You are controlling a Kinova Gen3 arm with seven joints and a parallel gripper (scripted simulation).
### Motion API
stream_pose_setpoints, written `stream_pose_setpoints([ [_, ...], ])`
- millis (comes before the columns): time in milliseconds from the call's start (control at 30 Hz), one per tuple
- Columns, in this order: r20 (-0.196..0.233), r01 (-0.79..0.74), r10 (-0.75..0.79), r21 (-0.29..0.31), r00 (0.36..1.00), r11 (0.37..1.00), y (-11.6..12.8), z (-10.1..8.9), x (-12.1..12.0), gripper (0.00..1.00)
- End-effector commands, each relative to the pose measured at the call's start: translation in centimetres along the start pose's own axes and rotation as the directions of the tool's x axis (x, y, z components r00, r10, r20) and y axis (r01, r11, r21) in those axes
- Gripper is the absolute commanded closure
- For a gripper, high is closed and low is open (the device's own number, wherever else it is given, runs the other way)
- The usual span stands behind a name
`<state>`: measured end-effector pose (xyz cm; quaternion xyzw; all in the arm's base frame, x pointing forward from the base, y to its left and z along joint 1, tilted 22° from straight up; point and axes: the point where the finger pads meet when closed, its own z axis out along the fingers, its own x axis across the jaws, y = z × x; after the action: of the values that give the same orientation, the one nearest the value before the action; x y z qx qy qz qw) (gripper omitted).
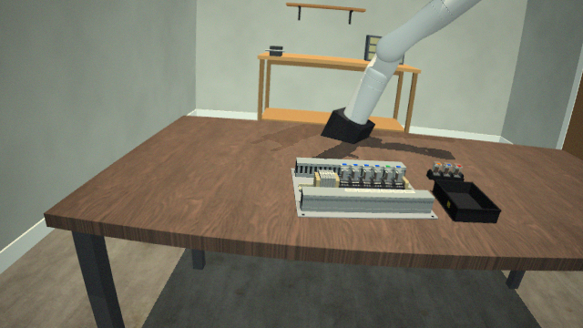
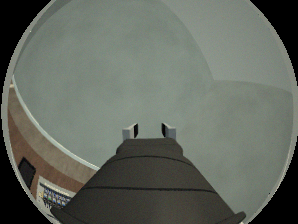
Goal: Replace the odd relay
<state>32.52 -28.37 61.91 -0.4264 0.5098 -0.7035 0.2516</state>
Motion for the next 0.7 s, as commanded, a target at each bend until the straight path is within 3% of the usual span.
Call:
stream_pose_setpoints([
  [0,0.005,-0.001,0.001,-0.001,1.0,1.0,0.5,0.3,-1.2,0.0],
  [100,0.005,-0.001,0.001,-0.001,1.0,1.0,0.6,0.4,-1.2,0.0],
  [567,0.005,-0.001,0.001,-0.001,1.0,1.0,2.9,2.2,-6.0,0.0],
  [667,0.007,-0.001,0.001,0.0,1.0,1.0,2.7,2.2,-6.0,0.0],
])
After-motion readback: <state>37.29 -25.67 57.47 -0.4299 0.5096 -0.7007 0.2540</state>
